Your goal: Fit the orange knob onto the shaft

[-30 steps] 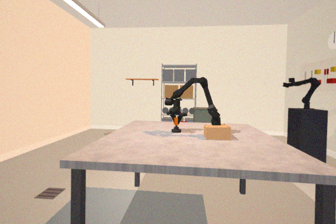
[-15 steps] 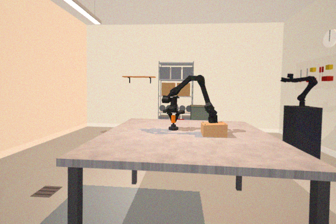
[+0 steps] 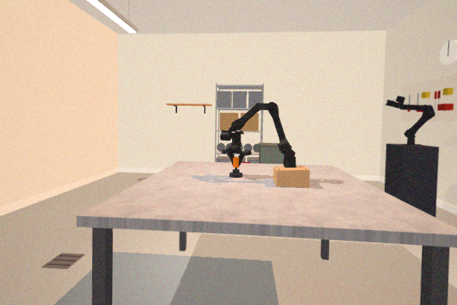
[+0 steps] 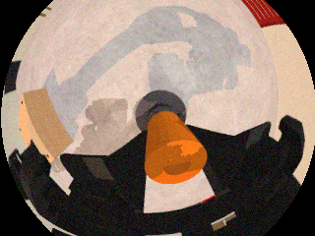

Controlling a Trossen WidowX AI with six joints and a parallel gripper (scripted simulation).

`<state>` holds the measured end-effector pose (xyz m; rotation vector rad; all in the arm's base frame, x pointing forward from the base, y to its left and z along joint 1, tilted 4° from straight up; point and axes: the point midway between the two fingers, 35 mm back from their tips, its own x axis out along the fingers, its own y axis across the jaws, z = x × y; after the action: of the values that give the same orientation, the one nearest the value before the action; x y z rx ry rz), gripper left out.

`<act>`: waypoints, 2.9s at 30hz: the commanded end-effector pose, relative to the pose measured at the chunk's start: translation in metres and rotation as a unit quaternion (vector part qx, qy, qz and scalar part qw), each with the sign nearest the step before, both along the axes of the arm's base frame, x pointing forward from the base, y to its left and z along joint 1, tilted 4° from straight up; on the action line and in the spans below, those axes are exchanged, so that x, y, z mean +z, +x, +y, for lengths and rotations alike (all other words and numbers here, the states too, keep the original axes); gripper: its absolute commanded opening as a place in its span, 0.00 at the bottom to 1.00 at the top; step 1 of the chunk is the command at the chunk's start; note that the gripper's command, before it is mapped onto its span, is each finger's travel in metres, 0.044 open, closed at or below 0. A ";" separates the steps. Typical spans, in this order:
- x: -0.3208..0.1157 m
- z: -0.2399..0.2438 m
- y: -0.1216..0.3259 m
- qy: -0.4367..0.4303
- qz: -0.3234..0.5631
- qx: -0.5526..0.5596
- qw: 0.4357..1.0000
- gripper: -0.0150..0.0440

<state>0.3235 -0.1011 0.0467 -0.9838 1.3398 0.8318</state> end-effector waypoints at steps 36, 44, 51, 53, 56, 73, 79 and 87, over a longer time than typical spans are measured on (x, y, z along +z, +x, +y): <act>0.004 0.001 0.001 -0.007 0.004 0.106 0.994 0.25; 0.003 0.000 0.002 -0.015 0.010 0.209 0.978 0.25; 0.000 0.000 0.001 -0.015 0.011 0.209 0.978 0.25; -0.001 0.000 0.001 -0.015 0.011 0.209 0.978 0.25; 0.000 0.000 0.001 -0.015 0.011 0.209 0.978 0.25; 0.004 0.000 0.002 -0.020 0.014 0.269 0.963 0.25; 0.002 0.000 0.002 -0.023 0.017 0.309 0.951 0.25; 0.000 0.000 0.001 -0.023 0.017 0.309 0.951 0.25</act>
<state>0.3239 -0.1010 0.0468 -1.4611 1.0905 1.2904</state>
